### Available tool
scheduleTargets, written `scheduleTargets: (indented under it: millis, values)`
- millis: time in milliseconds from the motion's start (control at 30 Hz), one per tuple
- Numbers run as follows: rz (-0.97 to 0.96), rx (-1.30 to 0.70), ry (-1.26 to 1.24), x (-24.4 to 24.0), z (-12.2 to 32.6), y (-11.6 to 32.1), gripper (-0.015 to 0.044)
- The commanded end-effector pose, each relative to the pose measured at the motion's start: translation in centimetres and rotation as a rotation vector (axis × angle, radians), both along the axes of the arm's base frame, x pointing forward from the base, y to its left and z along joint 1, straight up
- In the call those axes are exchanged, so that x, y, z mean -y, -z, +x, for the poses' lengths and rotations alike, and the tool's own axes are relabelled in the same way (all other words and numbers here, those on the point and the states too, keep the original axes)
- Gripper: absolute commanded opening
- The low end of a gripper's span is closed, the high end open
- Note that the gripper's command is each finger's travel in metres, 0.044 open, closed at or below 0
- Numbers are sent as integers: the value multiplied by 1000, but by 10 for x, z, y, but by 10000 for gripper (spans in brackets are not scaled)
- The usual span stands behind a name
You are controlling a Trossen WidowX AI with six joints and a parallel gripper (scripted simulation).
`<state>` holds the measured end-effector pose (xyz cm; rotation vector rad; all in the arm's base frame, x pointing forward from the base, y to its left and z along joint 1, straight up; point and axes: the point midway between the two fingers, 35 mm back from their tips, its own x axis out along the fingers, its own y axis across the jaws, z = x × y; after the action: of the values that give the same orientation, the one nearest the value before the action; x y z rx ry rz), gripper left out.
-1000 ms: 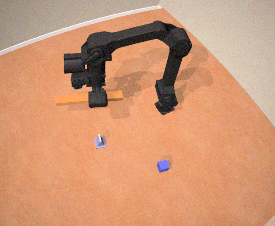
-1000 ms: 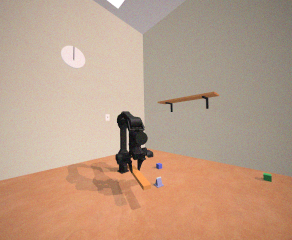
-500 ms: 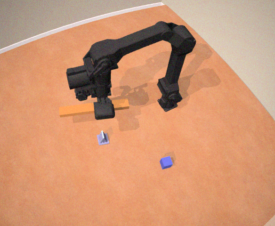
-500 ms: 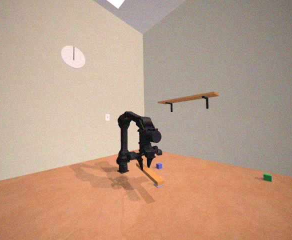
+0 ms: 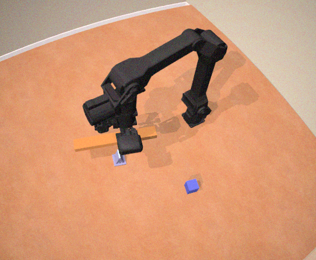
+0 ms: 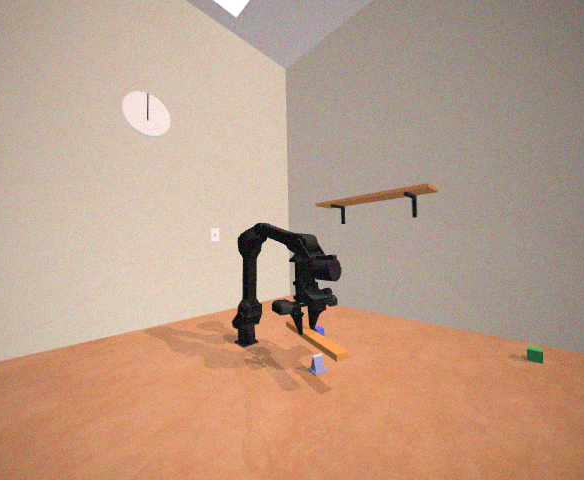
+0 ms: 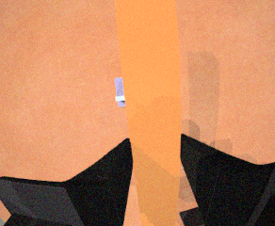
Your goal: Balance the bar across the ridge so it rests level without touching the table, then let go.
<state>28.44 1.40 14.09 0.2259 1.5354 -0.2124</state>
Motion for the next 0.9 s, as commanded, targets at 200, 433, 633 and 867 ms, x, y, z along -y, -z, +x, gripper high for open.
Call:
scheduleTargets:
  millis: [200, 433, 633, 867]
  values:
    - [-2, 0, -14, -22, -1, 1, 0]
    - [-2, 0, -14, -24, 0, 11, 0]
    - [-2, 0, -14, -23, 0, 21, 0]
    - [-2, 0, -14, -23, 0, 32, 0]
